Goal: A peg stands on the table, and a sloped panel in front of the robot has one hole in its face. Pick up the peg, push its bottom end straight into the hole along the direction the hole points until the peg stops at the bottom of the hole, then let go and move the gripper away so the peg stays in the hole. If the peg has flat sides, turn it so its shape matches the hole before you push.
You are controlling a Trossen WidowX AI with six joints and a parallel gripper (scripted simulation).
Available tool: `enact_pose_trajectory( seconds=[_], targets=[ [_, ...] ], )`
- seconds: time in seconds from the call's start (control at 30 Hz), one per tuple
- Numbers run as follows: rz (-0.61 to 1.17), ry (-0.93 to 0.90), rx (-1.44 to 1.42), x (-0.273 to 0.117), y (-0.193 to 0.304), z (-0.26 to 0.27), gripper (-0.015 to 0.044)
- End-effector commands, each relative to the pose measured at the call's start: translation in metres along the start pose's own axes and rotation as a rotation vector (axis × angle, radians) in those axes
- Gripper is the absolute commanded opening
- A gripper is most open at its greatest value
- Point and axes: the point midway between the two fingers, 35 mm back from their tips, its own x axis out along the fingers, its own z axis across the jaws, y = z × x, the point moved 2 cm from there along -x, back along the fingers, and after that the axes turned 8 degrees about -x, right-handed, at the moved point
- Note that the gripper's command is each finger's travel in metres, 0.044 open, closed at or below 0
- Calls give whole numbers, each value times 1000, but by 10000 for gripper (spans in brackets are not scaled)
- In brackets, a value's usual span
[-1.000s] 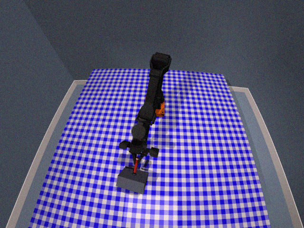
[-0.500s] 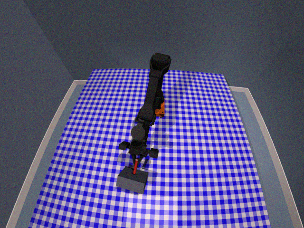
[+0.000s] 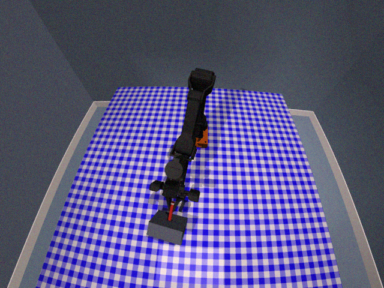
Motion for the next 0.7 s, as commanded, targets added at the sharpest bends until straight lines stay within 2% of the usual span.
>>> enact_pose_trajectory(
  seconds=[0.0,0.67],
  targets=[
    [-8,1,-1,2,-3,0,0],
    [-9,1,-1,12,-3,-1,0]
  ],
)
